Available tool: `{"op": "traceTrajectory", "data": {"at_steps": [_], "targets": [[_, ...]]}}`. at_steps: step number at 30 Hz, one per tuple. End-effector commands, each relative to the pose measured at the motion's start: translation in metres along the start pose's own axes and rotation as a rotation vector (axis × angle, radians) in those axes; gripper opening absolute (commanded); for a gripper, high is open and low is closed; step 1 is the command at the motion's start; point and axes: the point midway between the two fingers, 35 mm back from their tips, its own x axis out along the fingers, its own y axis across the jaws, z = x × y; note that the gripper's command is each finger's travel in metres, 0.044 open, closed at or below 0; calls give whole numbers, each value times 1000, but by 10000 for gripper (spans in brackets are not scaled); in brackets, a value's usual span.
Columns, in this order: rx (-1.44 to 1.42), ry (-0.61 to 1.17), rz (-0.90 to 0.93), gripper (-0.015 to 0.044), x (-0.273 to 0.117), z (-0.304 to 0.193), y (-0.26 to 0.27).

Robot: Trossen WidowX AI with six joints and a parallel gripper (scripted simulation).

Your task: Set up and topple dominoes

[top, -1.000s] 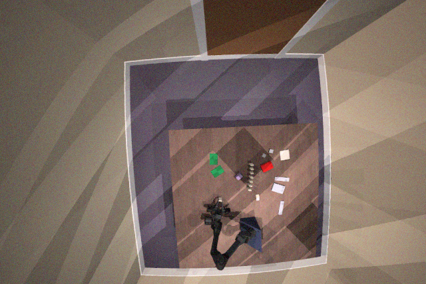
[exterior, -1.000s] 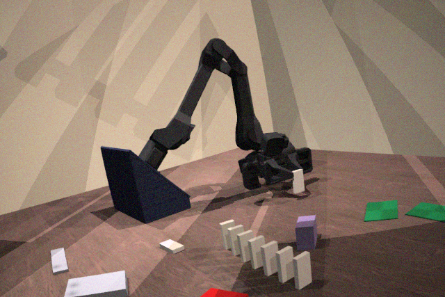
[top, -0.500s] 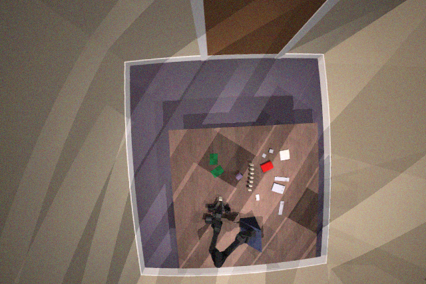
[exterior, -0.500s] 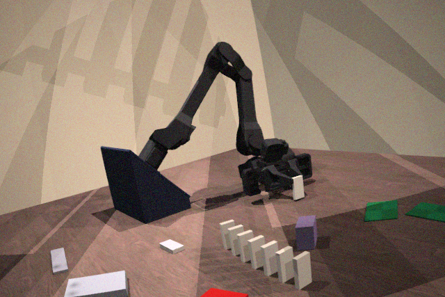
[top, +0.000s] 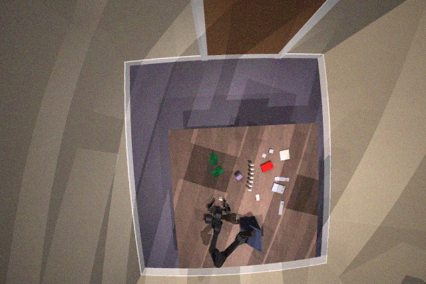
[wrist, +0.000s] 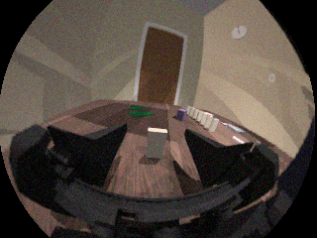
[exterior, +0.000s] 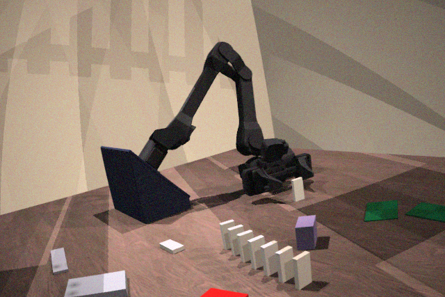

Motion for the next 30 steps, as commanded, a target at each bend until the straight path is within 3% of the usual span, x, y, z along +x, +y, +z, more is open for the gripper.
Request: {"op": "traceTrajectory", "data": {"at_steps": [1,6,12,20,30], "targets": [[4,-2,-1,440,0,12,1],[-1,0,1,440,0,48,0],[-44,36,-12,440,5,46,2],[-369,416,-108,440,50,25,6],[-515,819,-125,440,68,29,-1]]}}
